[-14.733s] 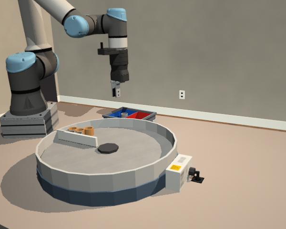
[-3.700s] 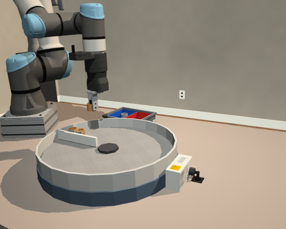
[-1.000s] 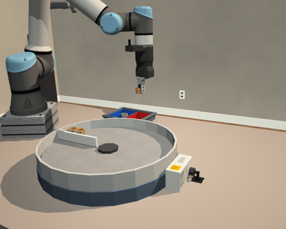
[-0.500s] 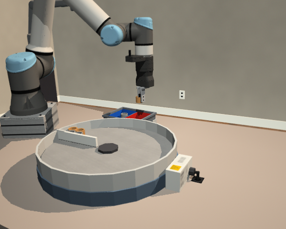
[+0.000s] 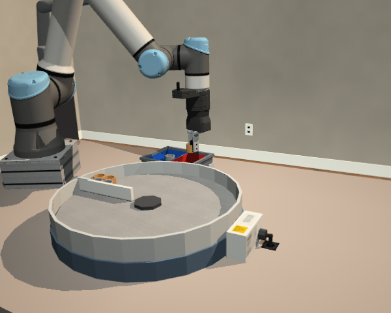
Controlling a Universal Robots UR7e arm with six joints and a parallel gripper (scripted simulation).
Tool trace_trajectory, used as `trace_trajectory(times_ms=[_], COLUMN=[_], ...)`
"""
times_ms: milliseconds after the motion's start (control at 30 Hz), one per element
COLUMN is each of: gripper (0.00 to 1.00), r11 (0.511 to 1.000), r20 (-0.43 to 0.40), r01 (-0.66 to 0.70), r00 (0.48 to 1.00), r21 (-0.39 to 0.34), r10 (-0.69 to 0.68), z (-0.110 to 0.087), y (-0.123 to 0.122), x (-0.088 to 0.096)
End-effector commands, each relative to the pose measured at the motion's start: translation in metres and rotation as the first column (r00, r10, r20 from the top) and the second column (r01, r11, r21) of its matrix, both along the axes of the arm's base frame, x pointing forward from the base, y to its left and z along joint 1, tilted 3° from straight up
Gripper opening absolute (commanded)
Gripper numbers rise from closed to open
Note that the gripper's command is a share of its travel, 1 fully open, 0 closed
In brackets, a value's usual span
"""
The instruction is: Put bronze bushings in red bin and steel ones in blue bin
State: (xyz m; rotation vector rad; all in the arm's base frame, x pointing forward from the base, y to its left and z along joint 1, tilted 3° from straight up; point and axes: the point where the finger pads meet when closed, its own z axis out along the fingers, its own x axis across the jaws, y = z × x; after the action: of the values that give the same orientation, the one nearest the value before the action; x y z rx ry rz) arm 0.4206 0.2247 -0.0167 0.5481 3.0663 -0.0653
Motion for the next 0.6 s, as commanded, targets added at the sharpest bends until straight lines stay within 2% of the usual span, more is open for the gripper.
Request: trace_trajectory(times_ms=[0,567], gripper=[0.0,0.0], r11=[1.0,1.0], r20=[0.002,0.002], r01=[0.0,0.0], r00=[1.0,1.0], r21=[0.001,0.001], r10=[0.0,0.0], z=[-0.002,-0.013], y=[0.0,0.0], x=[0.001,0.001])
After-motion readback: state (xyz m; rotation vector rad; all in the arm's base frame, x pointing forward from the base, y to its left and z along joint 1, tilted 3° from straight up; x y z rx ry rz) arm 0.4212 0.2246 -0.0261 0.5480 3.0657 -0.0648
